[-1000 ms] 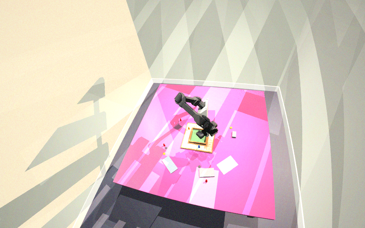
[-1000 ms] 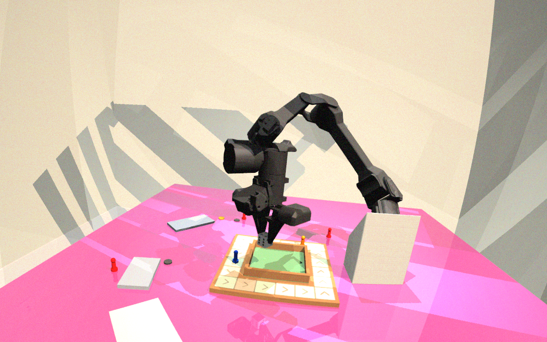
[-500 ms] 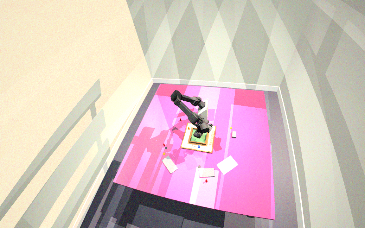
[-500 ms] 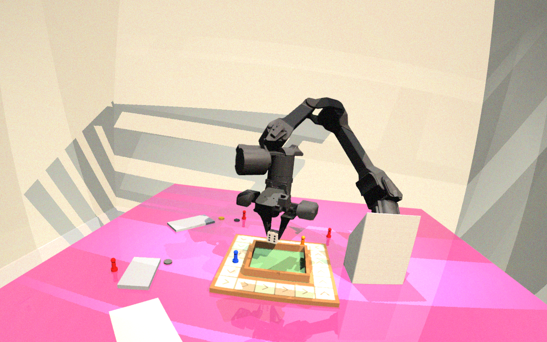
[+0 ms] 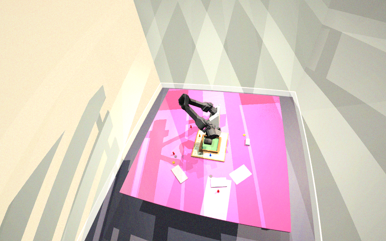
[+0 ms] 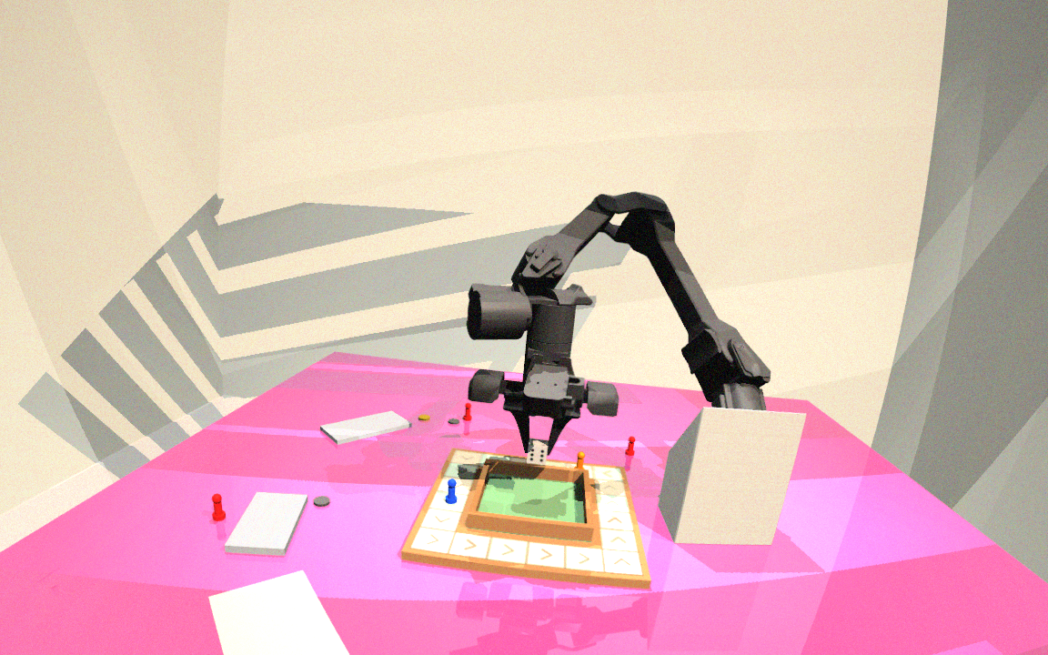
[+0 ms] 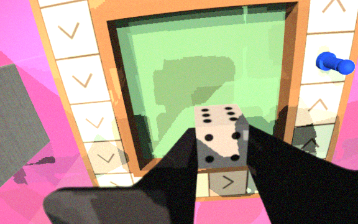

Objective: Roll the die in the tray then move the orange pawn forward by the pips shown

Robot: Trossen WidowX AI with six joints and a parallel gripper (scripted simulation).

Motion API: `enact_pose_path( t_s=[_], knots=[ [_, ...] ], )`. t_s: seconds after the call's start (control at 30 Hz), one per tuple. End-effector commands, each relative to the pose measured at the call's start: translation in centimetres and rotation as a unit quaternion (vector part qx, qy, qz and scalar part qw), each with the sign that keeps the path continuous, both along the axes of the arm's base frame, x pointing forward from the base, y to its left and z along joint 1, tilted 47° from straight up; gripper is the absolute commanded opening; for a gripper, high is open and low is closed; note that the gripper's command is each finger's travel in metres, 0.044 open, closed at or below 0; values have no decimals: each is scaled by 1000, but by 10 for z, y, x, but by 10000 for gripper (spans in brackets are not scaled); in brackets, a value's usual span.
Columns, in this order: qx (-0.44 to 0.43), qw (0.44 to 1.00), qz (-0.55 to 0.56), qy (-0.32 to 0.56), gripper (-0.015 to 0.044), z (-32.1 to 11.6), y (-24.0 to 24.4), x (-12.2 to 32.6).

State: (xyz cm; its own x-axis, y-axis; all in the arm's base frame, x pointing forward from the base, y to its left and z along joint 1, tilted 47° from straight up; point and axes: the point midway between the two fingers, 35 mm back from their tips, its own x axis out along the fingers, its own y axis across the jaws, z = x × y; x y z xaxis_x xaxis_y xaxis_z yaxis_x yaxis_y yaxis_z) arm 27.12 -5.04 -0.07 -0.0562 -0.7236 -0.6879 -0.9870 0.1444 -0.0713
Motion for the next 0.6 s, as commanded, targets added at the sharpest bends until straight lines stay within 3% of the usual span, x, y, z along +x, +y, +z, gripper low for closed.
enact_pose_path(
  t_s=[0.0, 0.57],
  knots=[
    [21, 1000, -2, 11, 0, -2, -3, -4],
    [293, 956, -10, 2, 0, -14, -6, -13]
  ],
)
